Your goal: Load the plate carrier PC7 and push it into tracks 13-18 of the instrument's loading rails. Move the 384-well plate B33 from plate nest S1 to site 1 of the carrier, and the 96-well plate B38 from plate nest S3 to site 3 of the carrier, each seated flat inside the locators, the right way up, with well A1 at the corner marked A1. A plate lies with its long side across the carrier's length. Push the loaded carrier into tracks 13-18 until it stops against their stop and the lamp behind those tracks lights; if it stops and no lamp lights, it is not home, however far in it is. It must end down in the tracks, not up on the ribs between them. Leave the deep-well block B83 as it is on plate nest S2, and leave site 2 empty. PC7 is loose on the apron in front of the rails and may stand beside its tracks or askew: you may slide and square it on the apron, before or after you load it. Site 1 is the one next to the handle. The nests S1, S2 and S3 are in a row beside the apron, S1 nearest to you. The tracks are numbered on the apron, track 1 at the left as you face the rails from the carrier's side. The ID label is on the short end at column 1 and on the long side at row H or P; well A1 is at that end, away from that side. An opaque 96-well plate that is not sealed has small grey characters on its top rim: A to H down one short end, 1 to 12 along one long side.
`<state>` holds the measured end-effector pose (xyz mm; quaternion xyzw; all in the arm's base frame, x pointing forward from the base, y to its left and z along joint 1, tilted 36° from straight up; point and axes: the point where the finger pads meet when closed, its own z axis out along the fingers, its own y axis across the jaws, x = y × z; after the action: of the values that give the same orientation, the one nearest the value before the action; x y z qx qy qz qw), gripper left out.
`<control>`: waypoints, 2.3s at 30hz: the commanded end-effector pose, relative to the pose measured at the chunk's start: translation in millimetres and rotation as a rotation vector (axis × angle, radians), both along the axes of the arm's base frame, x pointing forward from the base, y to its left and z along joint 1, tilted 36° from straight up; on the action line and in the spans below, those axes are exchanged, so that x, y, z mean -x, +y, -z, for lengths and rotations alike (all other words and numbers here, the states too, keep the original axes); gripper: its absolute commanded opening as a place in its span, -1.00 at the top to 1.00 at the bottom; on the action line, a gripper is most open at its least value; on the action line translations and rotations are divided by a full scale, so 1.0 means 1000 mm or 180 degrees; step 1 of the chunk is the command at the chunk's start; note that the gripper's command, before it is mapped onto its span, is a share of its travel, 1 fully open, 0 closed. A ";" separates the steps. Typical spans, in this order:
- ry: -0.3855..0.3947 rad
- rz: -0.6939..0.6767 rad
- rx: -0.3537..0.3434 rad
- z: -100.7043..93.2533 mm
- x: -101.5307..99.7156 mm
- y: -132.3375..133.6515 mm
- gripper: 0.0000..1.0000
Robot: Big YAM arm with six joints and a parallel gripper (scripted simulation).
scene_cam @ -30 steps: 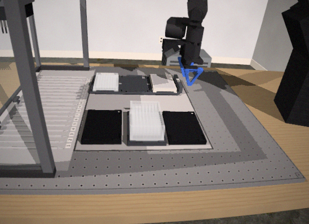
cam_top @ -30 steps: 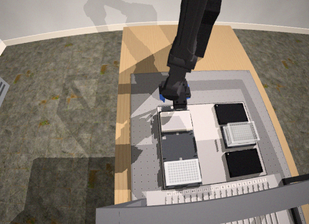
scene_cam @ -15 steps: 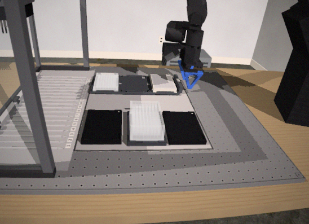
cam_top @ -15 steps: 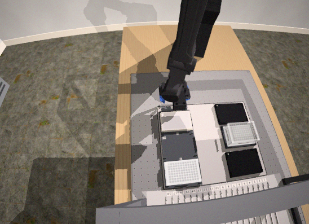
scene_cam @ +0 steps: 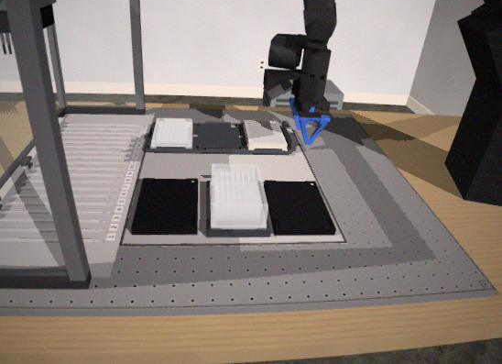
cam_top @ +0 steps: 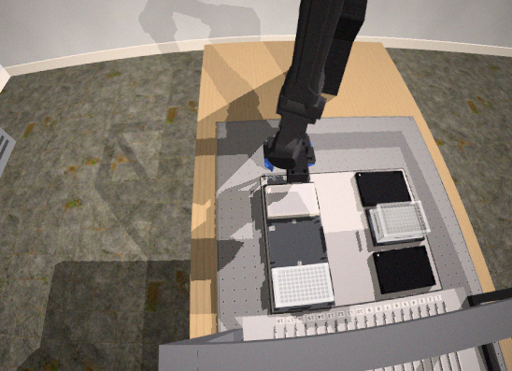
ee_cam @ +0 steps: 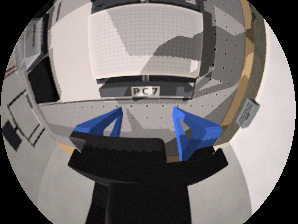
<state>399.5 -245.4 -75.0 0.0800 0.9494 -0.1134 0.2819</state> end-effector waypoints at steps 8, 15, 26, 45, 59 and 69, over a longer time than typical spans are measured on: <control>-0.0043 -0.0029 0.0019 0.004 -0.012 0.003 -0.60; -0.0043 -0.0031 0.0019 0.004 -0.012 0.003 -0.60; -0.0043 -0.0031 0.0019 0.004 -0.012 0.003 -0.60; 0.0010 -0.0027 -0.0016 0.006 -0.011 0.005 -0.60; 0.0021 -0.0026 -0.0024 0.003 -0.014 0.005 -0.60; -0.0027 -0.0029 0.0008 -0.007 -0.020 0.003 -0.60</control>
<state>410.9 -247.7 -72.9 0.0799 0.9484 -0.1149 0.2845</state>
